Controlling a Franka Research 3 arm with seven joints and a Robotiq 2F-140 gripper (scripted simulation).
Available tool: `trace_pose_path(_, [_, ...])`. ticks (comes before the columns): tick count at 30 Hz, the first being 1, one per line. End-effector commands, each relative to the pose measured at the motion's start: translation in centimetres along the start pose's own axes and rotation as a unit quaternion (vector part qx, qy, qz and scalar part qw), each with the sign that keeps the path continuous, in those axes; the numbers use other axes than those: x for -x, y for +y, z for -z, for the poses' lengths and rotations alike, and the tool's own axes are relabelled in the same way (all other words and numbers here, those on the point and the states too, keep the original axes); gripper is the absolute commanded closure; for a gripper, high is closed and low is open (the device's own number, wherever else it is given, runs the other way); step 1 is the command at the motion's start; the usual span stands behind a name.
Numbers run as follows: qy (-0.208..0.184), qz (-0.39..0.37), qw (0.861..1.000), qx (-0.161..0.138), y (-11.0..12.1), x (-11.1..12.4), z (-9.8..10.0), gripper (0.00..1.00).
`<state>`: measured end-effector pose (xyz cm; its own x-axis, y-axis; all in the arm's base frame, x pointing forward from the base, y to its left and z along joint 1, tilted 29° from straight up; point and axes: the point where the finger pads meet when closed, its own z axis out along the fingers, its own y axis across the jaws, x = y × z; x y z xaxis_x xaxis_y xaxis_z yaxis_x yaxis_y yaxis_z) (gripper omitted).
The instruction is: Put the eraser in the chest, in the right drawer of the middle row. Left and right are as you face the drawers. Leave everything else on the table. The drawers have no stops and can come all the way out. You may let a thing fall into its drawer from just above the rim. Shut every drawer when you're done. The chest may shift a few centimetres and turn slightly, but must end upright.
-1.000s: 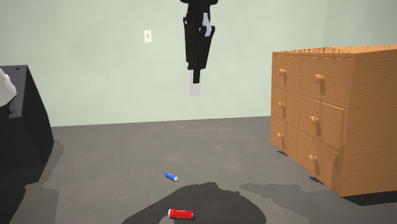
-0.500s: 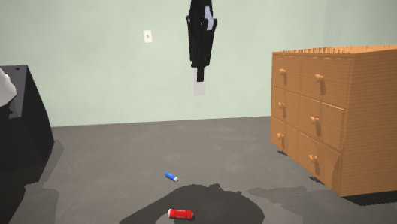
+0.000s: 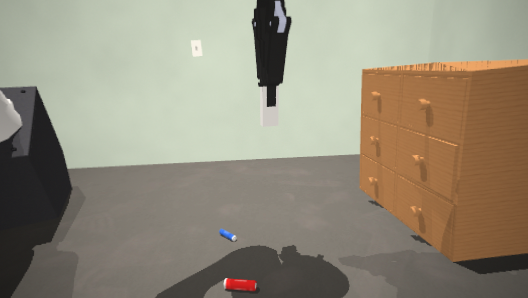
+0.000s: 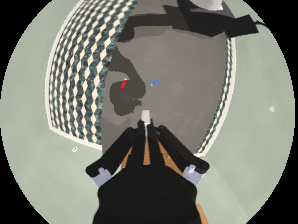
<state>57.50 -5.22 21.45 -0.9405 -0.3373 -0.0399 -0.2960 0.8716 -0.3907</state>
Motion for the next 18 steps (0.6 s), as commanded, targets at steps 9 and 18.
trace_pose_path(9, [-0.008,-0.028,0.999,-0.021,-0.8,0.5,0.6,0.9])
trace_pose_path(18, [-0.012,-0.034,0.999,-0.033,-1.4,0.7,0.9,0.9])
